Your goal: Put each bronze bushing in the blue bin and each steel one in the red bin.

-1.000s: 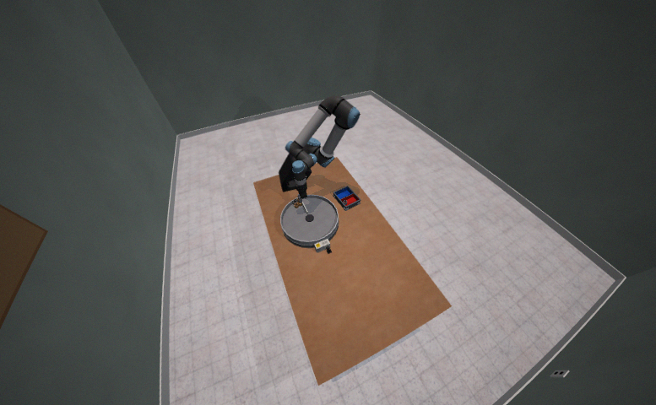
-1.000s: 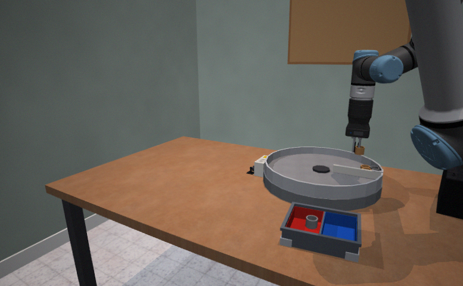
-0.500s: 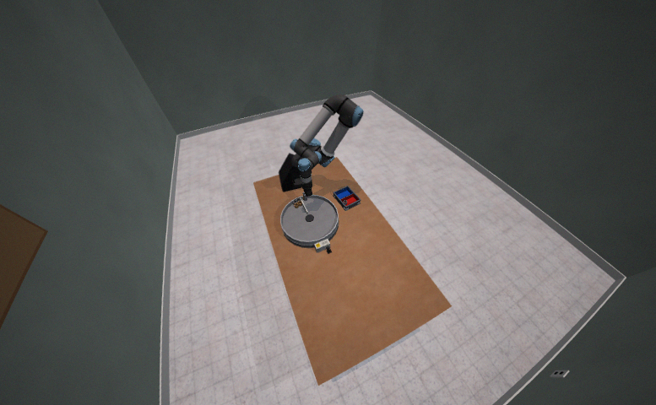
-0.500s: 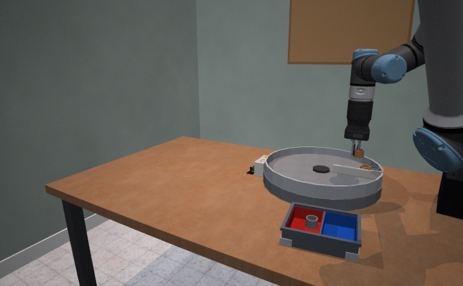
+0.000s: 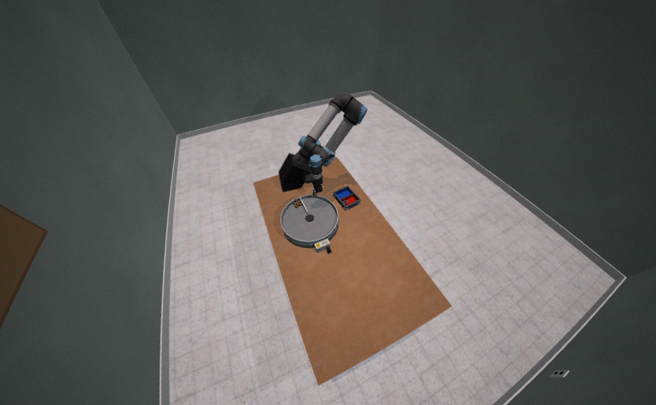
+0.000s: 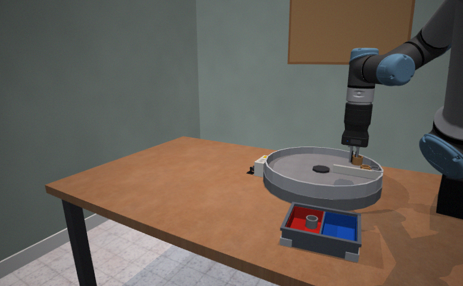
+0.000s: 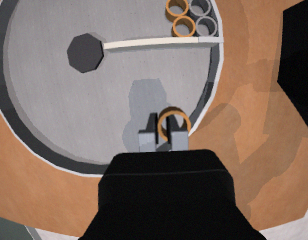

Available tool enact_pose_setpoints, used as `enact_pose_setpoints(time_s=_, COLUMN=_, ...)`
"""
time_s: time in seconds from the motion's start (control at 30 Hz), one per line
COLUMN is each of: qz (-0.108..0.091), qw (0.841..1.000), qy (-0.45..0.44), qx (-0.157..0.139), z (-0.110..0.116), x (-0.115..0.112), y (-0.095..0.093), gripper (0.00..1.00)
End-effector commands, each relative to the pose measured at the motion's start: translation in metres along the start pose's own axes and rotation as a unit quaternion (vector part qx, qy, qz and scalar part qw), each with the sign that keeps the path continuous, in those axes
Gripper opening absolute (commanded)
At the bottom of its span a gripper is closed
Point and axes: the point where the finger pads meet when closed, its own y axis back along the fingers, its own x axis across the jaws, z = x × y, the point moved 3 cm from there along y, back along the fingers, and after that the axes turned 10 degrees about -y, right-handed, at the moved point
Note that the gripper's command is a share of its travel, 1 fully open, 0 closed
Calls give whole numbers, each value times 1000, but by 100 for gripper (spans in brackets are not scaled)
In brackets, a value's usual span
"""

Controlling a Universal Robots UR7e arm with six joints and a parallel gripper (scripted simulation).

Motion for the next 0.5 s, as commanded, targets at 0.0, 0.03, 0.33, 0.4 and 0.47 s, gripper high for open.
enact_pose_setpoints(time_s=0.0, qz=0, qw=1000, qy=0, qx=1, z=35, x=8, y=3, gripper=0)
enact_pose_setpoints(time_s=0.03, qz=0, qw=1000, qy=0, qx=1, z=46, x=10, y=3, gripper=0)
enact_pose_setpoints(time_s=0.33, qz=0, qw=1000, qy=0, qx=1, z=100, x=22, y=3, gripper=0)
enact_pose_setpoints(time_s=0.4, qz=0, qw=1000, qy=0, qx=1, z=100, x=22, y=3, gripper=0)
enact_pose_setpoints(time_s=0.47, qz=0, qw=1000, qy=0, qx=1, z=100, x=22, y=3, gripper=0)
